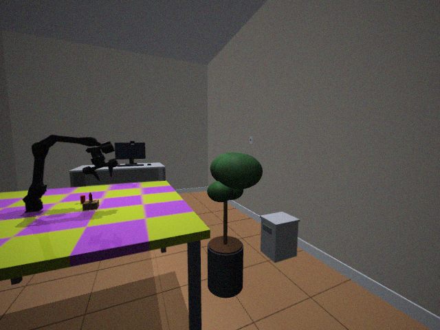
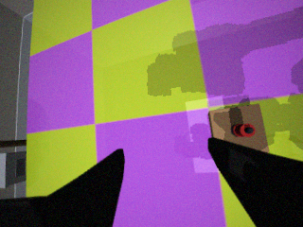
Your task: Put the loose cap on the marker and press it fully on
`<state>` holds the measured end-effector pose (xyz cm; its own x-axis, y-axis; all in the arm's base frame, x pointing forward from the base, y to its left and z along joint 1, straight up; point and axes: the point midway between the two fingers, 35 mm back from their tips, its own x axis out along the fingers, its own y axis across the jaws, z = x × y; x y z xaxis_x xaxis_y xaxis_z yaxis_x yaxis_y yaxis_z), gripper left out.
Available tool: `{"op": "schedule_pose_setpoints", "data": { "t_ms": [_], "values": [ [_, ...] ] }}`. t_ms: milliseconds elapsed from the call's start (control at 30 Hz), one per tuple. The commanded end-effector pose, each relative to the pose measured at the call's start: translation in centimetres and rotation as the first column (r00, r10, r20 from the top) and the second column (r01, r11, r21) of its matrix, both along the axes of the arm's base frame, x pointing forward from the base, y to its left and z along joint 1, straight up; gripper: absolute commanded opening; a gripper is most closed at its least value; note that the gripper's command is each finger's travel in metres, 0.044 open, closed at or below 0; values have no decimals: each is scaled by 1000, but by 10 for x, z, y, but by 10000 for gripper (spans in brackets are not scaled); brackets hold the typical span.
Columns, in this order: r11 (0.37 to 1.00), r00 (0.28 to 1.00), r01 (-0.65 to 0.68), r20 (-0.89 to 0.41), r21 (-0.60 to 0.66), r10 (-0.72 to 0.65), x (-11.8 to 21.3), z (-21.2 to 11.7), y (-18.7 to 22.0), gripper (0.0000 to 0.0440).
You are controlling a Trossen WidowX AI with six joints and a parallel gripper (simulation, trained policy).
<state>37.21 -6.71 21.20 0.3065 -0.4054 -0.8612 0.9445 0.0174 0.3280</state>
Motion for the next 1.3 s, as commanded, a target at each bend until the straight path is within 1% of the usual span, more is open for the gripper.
{"op": "schedule_pose_setpoints", "data": {
  "t_ms": [0, 633, 1267],
  "values": [
    [1000, 999, 5, -31, 28, -4, -3, -9, 7, 323],
    [987, 984, 36, -176, 158, -8, -32, -37, 48, 329],
    [960, 946, 82, -323, 267, 9, -64, -60, 85, 331]
  ]
}}
